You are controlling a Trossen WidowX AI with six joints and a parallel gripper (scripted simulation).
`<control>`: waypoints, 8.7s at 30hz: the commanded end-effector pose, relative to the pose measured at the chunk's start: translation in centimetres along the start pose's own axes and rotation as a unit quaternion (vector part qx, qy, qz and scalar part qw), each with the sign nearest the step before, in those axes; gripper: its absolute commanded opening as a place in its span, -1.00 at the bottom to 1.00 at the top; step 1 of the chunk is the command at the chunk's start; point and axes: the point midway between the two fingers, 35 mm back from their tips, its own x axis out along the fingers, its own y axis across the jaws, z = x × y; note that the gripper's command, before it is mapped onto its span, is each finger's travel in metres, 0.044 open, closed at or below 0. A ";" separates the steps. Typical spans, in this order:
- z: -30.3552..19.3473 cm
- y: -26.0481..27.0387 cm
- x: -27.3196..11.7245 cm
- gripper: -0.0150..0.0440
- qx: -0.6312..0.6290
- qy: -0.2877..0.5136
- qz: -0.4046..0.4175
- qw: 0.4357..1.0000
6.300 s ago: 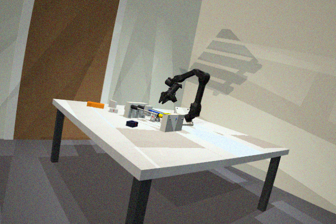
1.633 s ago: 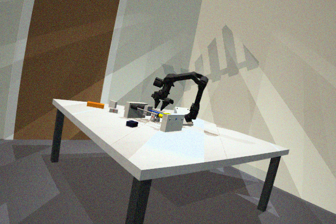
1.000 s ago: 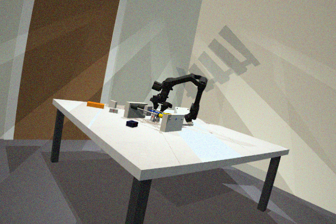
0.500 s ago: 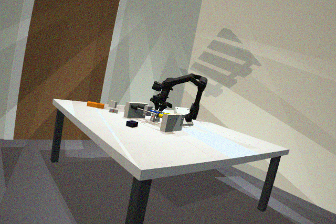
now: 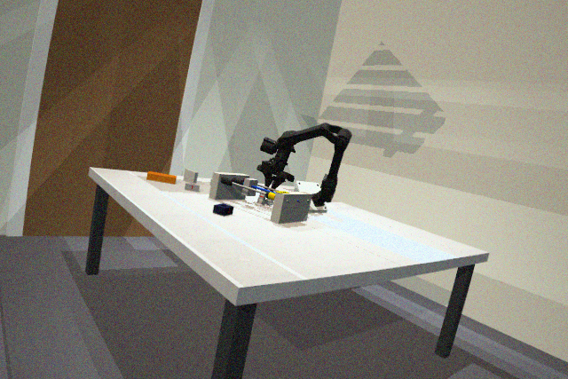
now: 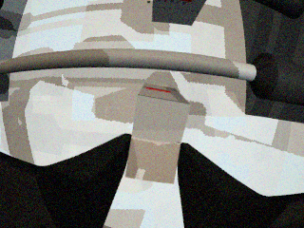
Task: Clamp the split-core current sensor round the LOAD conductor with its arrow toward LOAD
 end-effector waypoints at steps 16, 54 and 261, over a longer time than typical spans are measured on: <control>-3.7 -0.1 -0.7 -0.22 0.006 0.001 0.005 1.000; -1.3 -0.1 -5.9 0.59 0.681 0.095 -0.083 0.721; 17.8 11.4 -0.4 -0.49 0.669 0.045 -0.021 0.742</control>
